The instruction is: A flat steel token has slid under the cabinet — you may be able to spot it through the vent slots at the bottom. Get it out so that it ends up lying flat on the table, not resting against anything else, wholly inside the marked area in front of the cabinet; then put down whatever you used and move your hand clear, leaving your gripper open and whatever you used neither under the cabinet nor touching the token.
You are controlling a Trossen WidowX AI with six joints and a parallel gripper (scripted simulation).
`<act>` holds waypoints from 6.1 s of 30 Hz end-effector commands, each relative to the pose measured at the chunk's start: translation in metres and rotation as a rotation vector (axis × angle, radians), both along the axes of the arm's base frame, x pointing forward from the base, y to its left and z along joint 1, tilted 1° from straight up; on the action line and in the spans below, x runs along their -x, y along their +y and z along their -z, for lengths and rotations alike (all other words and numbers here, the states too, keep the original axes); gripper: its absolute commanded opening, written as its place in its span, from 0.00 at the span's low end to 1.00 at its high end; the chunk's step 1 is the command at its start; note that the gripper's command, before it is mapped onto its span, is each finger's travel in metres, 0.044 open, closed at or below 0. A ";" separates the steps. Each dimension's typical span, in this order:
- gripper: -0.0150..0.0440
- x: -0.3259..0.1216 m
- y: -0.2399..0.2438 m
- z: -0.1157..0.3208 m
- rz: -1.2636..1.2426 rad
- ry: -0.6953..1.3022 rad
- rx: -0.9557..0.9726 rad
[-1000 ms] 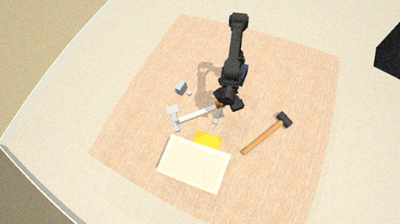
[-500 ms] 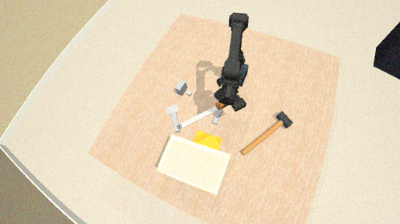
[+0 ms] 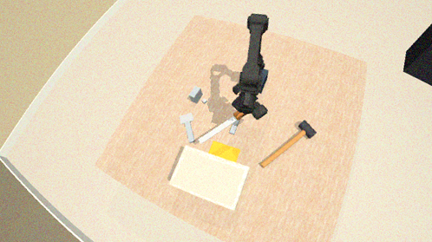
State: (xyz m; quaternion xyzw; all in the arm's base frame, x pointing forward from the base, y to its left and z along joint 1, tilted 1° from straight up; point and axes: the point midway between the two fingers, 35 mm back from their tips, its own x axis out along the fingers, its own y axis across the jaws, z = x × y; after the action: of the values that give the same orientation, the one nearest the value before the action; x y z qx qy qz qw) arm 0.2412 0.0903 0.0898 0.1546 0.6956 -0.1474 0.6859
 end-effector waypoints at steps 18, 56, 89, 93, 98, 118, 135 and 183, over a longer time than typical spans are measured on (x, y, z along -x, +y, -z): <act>0.25 0.000 -0.001 -0.001 -0.171 -0.012 0.006; 0.25 0.005 0.003 0.014 -0.379 -0.013 0.005; 0.25 0.015 0.014 0.066 -0.388 -0.013 0.004; 0.25 0.016 0.016 0.073 -0.388 -0.012 0.004; 0.25 0.017 0.018 0.083 -0.388 -0.012 0.003; 0.25 0.023 0.026 0.118 -0.388 -0.012 0.003; 0.59 0.027 0.027 0.129 -0.392 0.002 0.001; 0.25 0.023 0.030 0.137 -0.395 -0.020 -0.003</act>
State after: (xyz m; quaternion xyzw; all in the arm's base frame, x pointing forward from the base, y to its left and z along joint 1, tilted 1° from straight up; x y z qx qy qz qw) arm 0.2181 0.1192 -0.0471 0.0162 0.7060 -0.0088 0.7080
